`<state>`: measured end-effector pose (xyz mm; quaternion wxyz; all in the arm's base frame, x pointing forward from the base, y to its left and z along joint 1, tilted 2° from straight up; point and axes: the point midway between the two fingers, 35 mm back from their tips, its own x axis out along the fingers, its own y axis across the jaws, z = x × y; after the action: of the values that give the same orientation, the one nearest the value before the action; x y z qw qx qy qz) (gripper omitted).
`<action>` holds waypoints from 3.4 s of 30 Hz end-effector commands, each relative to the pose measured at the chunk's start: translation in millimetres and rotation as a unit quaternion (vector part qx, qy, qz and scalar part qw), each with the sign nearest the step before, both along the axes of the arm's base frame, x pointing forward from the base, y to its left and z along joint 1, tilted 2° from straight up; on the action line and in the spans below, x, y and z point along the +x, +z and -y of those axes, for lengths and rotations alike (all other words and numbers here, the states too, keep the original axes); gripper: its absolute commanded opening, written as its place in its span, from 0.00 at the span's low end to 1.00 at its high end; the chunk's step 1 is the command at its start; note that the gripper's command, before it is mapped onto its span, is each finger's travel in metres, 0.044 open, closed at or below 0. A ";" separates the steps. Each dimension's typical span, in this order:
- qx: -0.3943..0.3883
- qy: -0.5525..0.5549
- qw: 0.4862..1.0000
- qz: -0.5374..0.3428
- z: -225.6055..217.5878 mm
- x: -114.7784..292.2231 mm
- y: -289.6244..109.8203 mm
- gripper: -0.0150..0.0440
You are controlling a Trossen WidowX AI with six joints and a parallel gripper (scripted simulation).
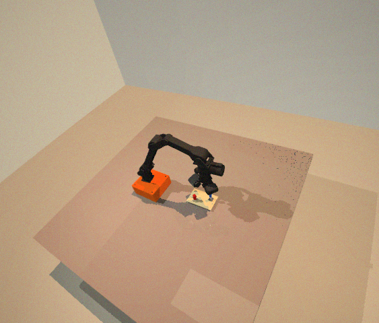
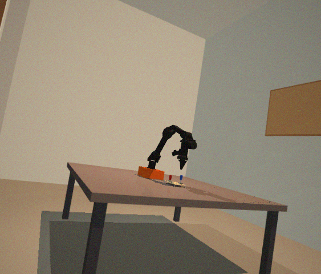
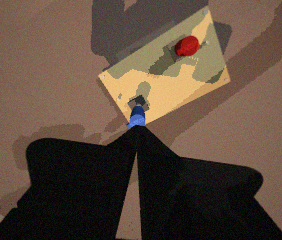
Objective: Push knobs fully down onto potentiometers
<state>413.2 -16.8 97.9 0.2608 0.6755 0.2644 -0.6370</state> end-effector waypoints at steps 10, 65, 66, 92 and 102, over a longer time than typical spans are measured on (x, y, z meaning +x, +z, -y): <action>0.016 -0.208 0.978 -0.008 -5.9 7.7 7.1 0.25; 0.016 -0.211 0.977 -0.008 -7.7 9.8 -37.4 0.25; 0.016 -0.211 0.977 -0.008 -7.7 9.8 -37.6 0.25; 0.016 -0.211 0.977 -0.008 -7.9 9.9 -41.6 0.25; 0.016 -0.211 0.977 -0.008 -7.9 9.9 -42.6 0.25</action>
<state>422.2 -9.9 57.1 0.1109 0.7131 0.1295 -0.6801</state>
